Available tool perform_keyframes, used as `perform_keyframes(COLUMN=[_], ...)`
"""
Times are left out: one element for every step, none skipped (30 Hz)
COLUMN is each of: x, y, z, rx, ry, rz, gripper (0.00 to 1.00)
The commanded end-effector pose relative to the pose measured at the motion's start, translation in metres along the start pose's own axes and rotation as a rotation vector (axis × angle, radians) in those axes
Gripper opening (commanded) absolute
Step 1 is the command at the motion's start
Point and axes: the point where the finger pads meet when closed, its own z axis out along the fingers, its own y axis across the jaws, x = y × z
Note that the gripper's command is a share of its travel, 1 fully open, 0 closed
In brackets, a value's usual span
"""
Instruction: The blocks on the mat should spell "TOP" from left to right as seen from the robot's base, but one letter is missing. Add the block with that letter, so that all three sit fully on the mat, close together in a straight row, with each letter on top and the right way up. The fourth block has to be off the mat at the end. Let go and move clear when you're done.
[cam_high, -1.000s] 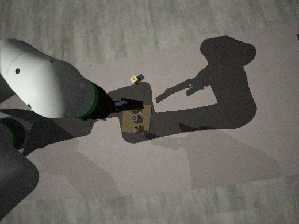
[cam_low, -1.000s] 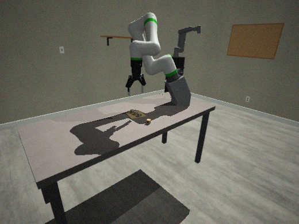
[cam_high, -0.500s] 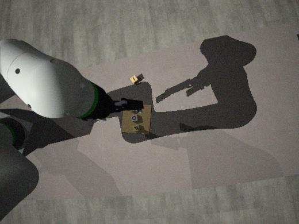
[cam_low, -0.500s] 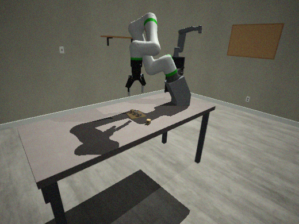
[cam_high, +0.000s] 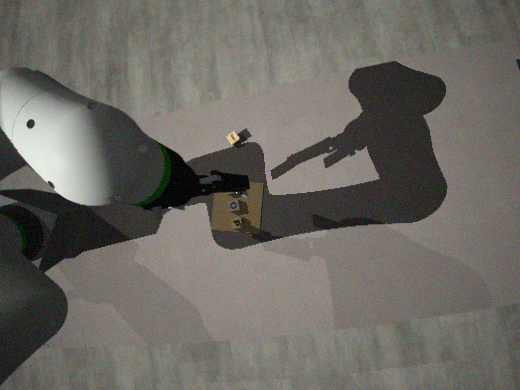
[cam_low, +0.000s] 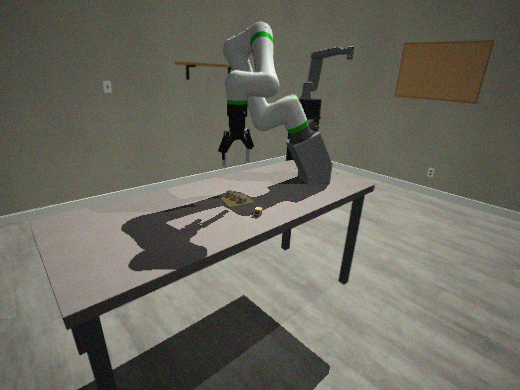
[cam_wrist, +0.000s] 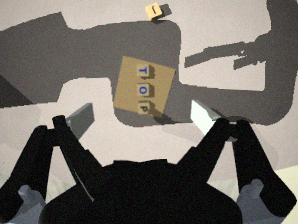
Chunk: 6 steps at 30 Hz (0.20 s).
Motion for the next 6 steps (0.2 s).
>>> perform_keyframes(x=[0.0001,0.0001,0.0001,0.0001,0.0001,0.0001], y=[0.0002,0.0002,0.0002,0.0002,0.0002,0.0002], z=[-0.0002,-0.0002,-0.0002,-0.0002,-0.0002,-0.0002], rx=[0.0,0.0,0.0,0.0,0.0,0.0], ry=[0.0,0.0,0.0,0.0,0.0,0.0], rz=[0.0,0.0,0.0,0.0,0.0,0.0], gripper=[1.0,1.0,1.0,1.0,1.0,1.0])
